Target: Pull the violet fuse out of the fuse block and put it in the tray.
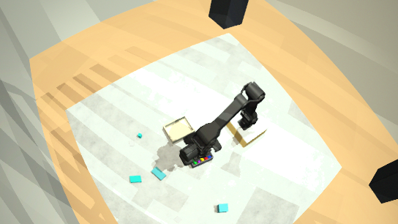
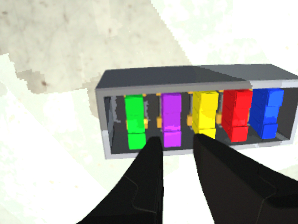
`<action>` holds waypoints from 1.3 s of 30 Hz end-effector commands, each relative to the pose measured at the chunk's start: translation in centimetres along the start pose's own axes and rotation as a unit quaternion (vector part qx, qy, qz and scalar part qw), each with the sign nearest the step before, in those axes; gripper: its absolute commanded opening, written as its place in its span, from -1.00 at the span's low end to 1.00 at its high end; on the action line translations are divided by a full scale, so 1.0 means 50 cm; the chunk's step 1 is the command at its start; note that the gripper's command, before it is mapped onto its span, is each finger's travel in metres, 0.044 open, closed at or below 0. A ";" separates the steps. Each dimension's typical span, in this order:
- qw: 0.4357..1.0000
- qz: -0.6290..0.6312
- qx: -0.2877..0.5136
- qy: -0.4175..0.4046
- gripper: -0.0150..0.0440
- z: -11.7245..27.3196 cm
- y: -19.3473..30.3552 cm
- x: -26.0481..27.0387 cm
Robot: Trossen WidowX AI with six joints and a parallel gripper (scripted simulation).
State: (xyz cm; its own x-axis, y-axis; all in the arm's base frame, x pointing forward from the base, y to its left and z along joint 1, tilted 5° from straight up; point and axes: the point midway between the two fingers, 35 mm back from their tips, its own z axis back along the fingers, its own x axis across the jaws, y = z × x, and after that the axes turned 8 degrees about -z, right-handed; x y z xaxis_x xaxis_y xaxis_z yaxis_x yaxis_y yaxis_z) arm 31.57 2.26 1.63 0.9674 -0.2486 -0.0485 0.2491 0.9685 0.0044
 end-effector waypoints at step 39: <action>1.000 -0.002 -0.002 0.001 -0.25 -0.059 0.002 -0.004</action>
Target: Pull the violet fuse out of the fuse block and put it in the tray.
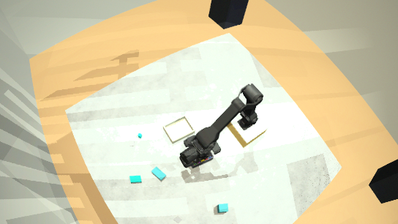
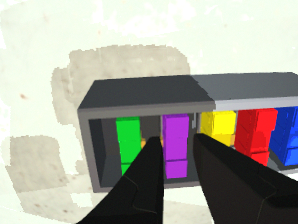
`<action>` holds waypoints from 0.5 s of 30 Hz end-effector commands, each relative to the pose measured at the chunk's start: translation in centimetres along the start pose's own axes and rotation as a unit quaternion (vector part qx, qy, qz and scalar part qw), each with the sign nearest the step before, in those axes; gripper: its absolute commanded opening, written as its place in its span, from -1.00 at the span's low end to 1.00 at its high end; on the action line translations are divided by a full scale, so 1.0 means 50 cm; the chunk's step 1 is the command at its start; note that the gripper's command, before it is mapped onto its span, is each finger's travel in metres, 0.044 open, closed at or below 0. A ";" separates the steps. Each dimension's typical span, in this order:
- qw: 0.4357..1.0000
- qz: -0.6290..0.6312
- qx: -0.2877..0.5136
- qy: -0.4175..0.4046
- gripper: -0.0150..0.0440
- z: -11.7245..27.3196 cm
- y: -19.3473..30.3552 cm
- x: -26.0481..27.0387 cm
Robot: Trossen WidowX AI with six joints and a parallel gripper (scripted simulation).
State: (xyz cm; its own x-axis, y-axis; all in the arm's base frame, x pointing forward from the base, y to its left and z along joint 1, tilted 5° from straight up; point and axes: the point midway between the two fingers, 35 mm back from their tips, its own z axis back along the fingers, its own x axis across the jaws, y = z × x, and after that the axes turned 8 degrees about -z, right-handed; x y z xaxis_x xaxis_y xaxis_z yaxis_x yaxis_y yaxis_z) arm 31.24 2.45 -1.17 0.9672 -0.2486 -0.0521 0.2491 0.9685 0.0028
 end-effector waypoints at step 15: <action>1.000 0.000 0.000 0.000 -0.49 0.001 0.000 0.000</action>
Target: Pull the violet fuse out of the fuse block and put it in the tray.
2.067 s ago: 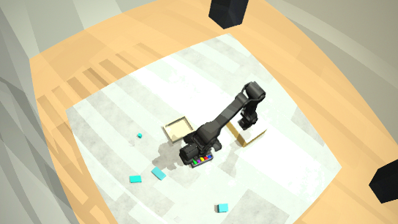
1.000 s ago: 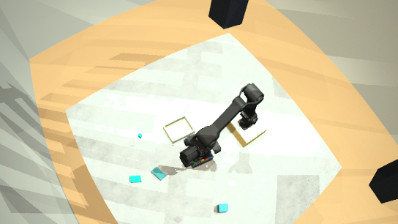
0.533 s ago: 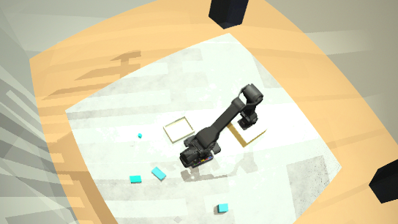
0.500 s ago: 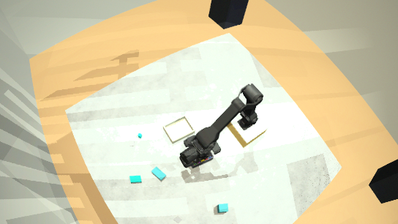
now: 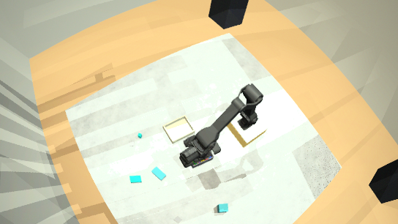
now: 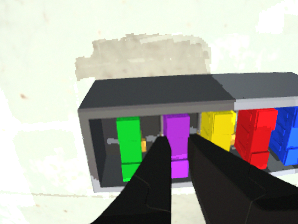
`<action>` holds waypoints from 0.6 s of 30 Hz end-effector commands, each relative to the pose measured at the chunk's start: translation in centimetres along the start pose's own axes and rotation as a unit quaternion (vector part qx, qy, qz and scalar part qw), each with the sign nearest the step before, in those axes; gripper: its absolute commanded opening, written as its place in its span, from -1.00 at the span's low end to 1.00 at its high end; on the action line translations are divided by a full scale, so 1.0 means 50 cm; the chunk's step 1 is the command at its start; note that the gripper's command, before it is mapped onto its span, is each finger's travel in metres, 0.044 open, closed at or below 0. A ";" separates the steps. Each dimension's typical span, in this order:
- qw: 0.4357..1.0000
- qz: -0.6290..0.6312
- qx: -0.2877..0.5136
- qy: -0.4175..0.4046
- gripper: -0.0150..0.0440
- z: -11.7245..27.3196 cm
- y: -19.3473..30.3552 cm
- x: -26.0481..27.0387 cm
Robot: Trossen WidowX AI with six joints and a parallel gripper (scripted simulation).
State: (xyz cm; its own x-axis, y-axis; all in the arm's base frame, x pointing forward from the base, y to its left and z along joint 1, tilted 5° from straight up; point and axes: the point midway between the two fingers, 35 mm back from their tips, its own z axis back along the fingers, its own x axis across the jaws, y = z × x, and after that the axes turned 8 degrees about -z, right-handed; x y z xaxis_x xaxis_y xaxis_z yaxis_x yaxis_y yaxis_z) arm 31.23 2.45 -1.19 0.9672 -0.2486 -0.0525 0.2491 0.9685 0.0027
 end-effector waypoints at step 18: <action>1.000 -0.001 0.000 0.000 -0.49 0.018 0.000 0.001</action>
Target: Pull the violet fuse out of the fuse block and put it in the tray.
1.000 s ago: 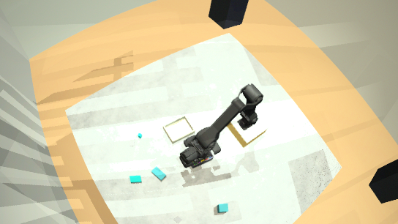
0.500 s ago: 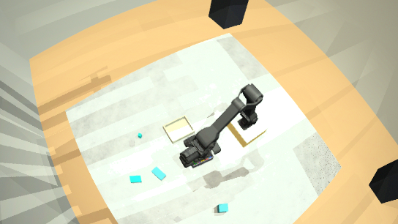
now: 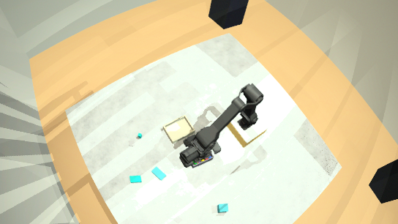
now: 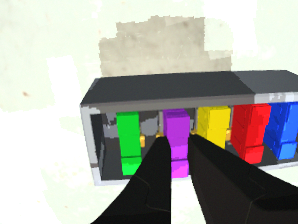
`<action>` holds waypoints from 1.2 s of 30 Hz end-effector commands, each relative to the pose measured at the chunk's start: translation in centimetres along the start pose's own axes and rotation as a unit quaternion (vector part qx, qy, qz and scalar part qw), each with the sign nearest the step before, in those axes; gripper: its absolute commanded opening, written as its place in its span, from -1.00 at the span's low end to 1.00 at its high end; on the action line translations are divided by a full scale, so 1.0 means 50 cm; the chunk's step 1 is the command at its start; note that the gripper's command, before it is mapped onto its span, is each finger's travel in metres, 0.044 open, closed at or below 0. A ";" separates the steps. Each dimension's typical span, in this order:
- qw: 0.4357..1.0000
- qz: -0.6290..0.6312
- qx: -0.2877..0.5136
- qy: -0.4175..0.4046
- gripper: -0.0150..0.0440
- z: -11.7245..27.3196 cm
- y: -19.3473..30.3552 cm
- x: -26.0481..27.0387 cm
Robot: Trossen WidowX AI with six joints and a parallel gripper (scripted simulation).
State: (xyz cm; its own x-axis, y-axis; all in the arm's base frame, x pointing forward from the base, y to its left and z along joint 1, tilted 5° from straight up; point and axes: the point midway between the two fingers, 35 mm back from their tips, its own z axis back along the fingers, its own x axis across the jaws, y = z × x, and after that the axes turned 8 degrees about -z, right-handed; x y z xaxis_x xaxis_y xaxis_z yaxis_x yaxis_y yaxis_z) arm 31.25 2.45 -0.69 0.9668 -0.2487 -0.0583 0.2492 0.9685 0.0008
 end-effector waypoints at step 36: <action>1.000 -0.002 0.000 -0.003 -0.49 0.044 0.000 0.002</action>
State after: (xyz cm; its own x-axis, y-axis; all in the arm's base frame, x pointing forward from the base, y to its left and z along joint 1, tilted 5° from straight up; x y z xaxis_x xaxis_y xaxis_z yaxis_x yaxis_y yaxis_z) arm 31.30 2.43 1.02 0.9664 -0.2495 -0.0617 0.2499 0.9683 -0.0004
